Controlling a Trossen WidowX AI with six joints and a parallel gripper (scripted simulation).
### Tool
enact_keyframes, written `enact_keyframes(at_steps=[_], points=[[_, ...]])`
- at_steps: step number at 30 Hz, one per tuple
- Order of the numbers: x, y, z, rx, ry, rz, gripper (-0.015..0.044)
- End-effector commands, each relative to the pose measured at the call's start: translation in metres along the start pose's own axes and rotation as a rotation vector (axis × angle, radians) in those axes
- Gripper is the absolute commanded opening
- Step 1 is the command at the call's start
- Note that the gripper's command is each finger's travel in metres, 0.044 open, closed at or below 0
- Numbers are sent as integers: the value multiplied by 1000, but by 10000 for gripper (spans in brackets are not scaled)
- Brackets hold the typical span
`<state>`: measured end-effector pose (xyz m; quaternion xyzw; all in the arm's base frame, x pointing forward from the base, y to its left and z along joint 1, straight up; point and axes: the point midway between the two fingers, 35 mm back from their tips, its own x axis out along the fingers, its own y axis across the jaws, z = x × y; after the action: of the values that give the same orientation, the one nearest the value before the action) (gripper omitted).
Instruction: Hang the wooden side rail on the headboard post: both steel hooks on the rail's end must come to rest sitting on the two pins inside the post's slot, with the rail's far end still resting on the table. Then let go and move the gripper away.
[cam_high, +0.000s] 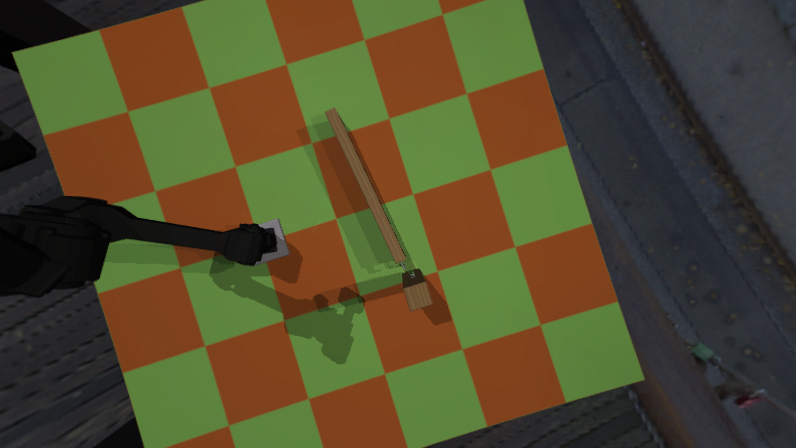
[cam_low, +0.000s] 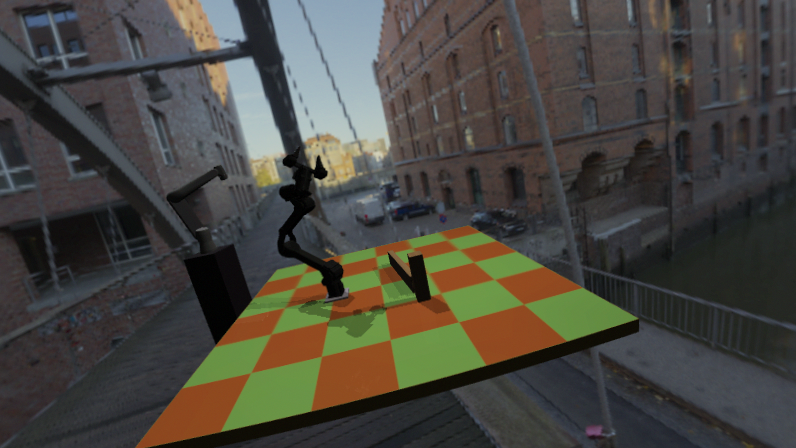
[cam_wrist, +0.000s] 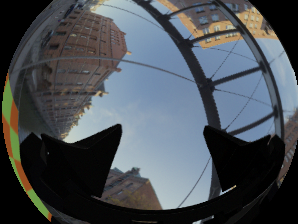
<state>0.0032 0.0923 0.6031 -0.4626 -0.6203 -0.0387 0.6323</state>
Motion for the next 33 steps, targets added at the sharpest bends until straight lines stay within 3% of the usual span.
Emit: enact_keyframes(at_steps=[1,9,18,33], points=[[-21,28,-65,152,185,-10,440],[-75,82,-154,367,490,-32,440],[-164,152,-225,566,852,-64,440],[-339,254,-251,768,1450,-129,440]])
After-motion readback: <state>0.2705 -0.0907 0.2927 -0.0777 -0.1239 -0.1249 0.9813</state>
